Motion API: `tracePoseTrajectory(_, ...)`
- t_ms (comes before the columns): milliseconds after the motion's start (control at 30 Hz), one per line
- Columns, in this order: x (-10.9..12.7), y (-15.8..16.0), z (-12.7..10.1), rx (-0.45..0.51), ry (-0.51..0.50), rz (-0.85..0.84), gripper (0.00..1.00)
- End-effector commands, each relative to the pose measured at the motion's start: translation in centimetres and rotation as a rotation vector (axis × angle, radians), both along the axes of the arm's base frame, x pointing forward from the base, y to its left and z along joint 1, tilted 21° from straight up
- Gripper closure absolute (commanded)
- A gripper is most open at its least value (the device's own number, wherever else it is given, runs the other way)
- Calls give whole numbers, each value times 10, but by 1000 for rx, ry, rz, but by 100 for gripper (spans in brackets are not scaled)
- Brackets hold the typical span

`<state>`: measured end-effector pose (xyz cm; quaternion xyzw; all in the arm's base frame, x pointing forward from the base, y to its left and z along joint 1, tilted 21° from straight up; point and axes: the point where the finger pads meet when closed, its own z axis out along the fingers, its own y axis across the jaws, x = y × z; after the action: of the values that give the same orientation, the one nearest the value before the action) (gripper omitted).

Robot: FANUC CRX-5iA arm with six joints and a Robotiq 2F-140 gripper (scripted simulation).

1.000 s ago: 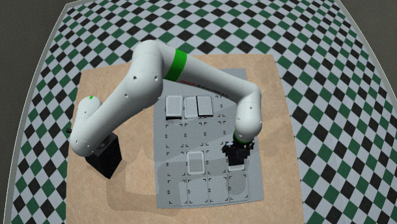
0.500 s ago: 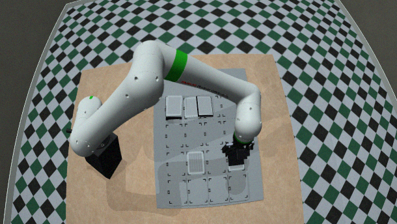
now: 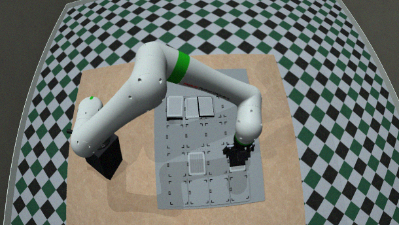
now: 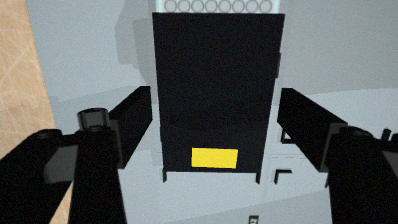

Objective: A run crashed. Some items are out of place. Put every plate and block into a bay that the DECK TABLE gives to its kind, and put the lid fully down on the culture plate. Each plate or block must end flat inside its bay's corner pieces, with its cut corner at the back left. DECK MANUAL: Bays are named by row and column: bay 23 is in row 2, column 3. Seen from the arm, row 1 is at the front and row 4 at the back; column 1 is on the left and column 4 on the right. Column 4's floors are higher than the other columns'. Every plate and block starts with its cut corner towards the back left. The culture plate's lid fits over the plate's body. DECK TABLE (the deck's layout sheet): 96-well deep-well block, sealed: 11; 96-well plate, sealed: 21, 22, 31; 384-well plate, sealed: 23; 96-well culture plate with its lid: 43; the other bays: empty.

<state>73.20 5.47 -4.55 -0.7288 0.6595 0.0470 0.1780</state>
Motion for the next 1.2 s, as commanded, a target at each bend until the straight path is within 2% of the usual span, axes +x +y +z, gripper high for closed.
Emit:
tracePoseTrajectory(0,1,0,1,0,-2,0,30)
tracePoseTrajectory(1167,1,0,1,0,-2,0,38)
